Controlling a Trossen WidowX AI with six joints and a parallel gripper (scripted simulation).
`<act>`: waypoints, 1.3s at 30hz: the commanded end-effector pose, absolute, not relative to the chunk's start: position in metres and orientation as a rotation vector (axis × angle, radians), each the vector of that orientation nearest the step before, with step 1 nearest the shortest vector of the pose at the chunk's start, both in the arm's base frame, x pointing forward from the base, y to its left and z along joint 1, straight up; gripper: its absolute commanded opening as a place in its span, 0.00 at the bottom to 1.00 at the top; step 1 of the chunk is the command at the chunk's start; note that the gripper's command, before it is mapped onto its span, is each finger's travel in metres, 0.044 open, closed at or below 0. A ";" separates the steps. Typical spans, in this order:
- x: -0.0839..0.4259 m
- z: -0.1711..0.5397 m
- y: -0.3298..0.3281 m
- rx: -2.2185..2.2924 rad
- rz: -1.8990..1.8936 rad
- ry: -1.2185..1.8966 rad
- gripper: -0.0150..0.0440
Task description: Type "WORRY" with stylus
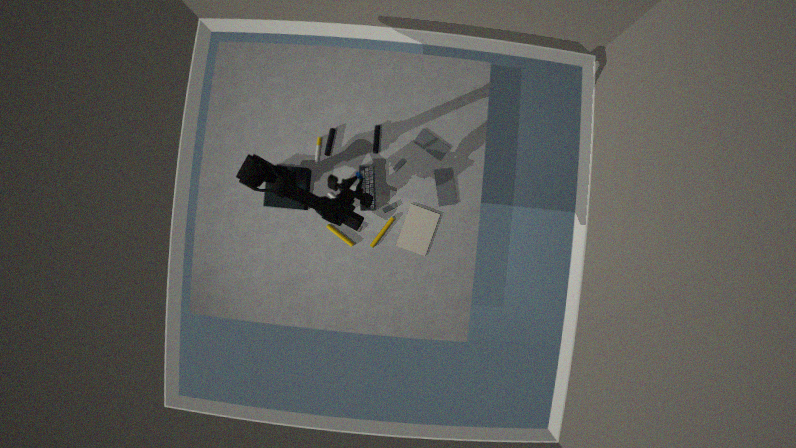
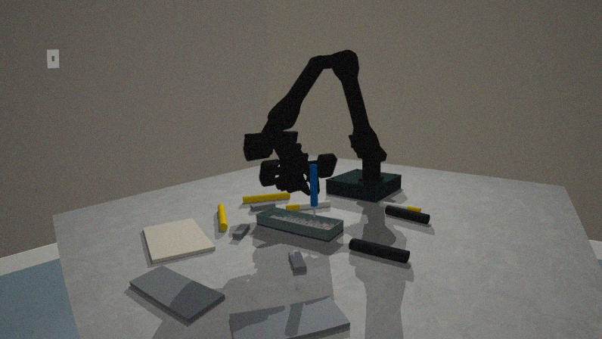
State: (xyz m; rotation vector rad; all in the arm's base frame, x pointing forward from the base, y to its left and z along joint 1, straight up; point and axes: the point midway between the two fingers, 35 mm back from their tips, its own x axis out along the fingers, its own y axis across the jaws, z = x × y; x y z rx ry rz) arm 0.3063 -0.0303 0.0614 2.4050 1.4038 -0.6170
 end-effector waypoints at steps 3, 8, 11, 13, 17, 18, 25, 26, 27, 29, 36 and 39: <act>0.305 0.057 -0.030 2.411 -0.621 1.408 0.39; 0.306 0.054 -0.030 2.411 -0.621 1.408 0.39; 0.306 0.054 -0.030 2.411 -0.621 1.408 0.39; 0.306 0.053 -0.030 2.411 -0.621 1.408 0.39; 0.306 0.051 -0.030 2.411 -0.621 1.408 0.39; 0.306 0.050 -0.030 2.411 -0.621 1.408 0.39; 0.306 0.048 -0.030 2.411 -0.621 1.408 0.39; 0.306 0.047 -0.030 2.411 -0.621 1.408 0.39; 0.306 0.047 -0.030 2.411 -0.621 1.408 0.39; 0.306 0.046 -0.030 2.411 -0.621 1.408 0.39; 0.306 0.047 -0.030 2.411 -0.621 1.408 0.39; 0.306 0.048 -0.030 2.411 -0.621 1.408 0.39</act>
